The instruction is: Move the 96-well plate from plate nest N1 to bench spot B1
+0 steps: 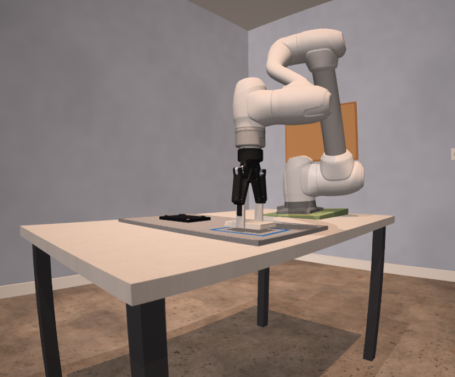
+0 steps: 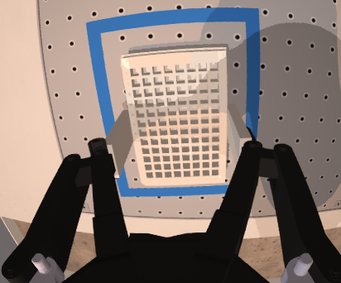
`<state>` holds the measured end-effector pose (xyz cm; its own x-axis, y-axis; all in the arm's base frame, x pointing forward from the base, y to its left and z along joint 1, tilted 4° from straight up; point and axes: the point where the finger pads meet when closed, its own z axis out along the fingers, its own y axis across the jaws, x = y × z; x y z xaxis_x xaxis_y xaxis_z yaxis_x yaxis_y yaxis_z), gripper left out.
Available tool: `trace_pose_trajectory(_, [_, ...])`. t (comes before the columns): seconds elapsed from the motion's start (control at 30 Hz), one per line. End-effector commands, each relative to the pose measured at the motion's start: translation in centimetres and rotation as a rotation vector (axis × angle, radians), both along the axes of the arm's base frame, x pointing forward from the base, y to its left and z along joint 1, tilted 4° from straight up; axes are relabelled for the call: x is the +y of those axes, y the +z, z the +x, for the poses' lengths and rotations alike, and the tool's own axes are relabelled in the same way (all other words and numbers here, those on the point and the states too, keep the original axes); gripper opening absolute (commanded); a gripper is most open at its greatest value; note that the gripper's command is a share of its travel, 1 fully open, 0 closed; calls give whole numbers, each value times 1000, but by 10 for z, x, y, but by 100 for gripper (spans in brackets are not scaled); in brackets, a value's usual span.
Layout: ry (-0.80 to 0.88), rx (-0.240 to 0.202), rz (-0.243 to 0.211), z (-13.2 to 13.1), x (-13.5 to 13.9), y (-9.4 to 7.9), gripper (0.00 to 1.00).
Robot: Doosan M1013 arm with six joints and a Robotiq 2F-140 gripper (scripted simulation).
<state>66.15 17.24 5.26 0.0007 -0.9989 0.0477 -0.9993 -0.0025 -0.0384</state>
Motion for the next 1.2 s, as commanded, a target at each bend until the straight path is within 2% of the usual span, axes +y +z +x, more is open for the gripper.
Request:
trace_pose_trajectory(0.0, [0,0,0,0,0,0,0])
trace_pose_trajectory(1.17, [0,0,0,0,0,-5,0])
